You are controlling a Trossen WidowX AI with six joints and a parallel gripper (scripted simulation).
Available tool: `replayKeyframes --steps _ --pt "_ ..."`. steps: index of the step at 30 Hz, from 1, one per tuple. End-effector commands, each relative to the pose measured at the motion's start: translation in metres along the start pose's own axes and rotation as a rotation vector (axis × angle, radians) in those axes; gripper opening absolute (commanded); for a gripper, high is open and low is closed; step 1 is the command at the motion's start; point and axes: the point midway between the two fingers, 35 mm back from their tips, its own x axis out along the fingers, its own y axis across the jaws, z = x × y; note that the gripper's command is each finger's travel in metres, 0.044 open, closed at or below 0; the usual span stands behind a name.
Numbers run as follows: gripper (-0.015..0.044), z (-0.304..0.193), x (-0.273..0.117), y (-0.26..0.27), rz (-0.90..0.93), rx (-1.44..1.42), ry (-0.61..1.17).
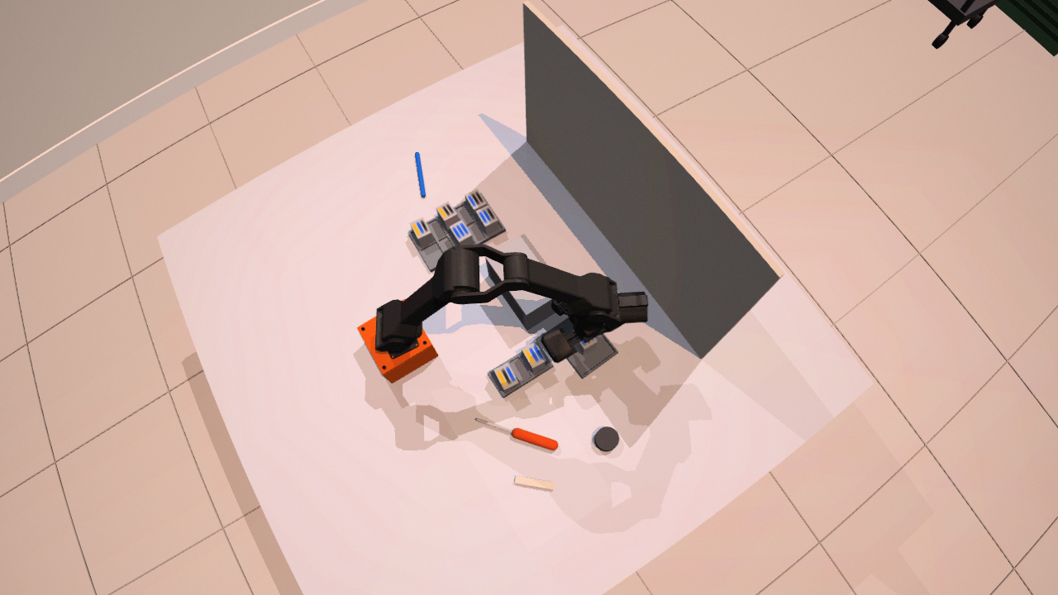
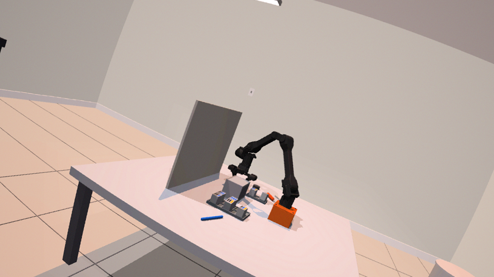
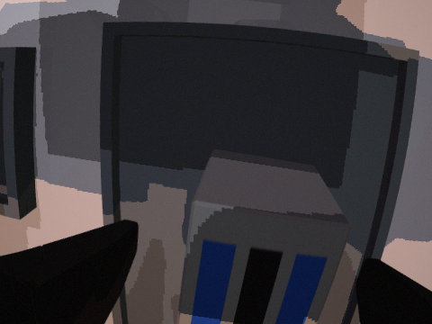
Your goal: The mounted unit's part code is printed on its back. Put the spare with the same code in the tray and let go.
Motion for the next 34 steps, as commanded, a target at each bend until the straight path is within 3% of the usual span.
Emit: replayKeyframes --steps 1,3,7,10,34 --pt "0.0440 0.000 0.000 0.000 -0.001 0.000 0.000" --pt "0.0440 -0.001 -0.012 -0.002 0.000 -0.001 0.000" --pt "0.0440 -0.001 -0.081 -0.002 0.005 -0.004 0.000" --pt "0.0440 0.000 -0.107 0.001 0.007 -0.005 0.000" --pt "0.0440 -0.001 -0.109 -0.003 -0.021 -0.005 0.011"
